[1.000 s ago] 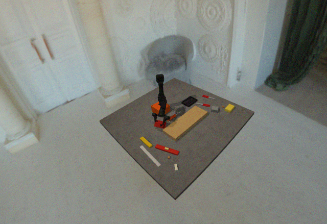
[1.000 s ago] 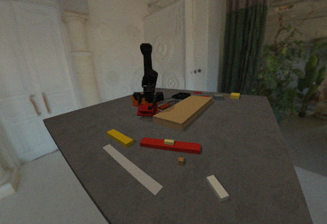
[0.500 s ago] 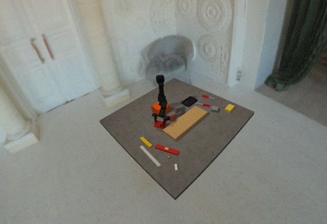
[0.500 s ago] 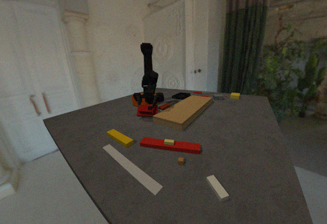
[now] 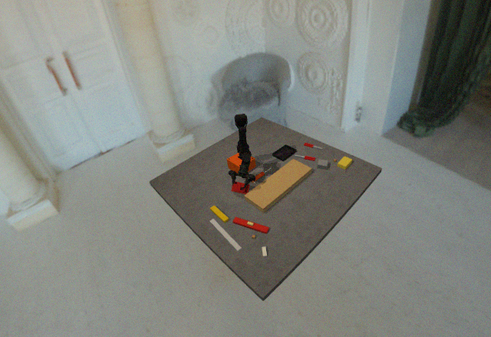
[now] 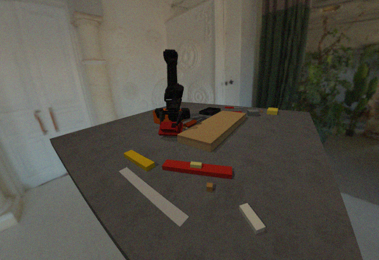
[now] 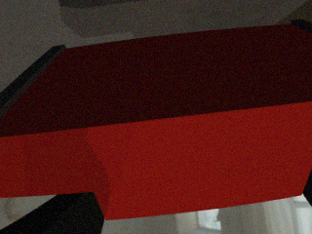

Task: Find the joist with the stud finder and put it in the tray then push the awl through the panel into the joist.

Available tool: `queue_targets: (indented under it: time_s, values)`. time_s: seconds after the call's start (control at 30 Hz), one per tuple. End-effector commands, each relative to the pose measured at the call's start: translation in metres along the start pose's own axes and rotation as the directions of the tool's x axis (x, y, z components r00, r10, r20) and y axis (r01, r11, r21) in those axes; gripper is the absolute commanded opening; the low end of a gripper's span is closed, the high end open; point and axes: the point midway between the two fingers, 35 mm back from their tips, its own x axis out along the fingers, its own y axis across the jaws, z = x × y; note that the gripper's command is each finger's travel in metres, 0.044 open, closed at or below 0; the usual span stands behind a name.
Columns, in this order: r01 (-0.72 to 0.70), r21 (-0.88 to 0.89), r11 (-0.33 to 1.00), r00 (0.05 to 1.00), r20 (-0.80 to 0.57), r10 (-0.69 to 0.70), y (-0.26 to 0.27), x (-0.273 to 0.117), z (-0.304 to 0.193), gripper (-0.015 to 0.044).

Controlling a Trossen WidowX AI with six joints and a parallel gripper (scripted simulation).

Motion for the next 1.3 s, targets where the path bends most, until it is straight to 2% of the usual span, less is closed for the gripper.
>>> queue_targets:
  time_s: [0.0,0.47,0.83,1.27]
  values:
    - [-0.005,-0.001,1.000,1.000,-0.021,0.005,0.001,-0.001,-0.001,0.0000]
    - [0.000,0.001,1.000,0.999,-0.045,0.000,0.001,-0.002,0.001,0.0000]
    - [0.001,0.003,1.000,0.994,-0.111,-0.001,0.004,-0.026,-0.012,0.0000]
    - [0.002,0.003,1.000,0.994,-0.110,-0.001,0.004,-0.024,-0.008,0.0000]
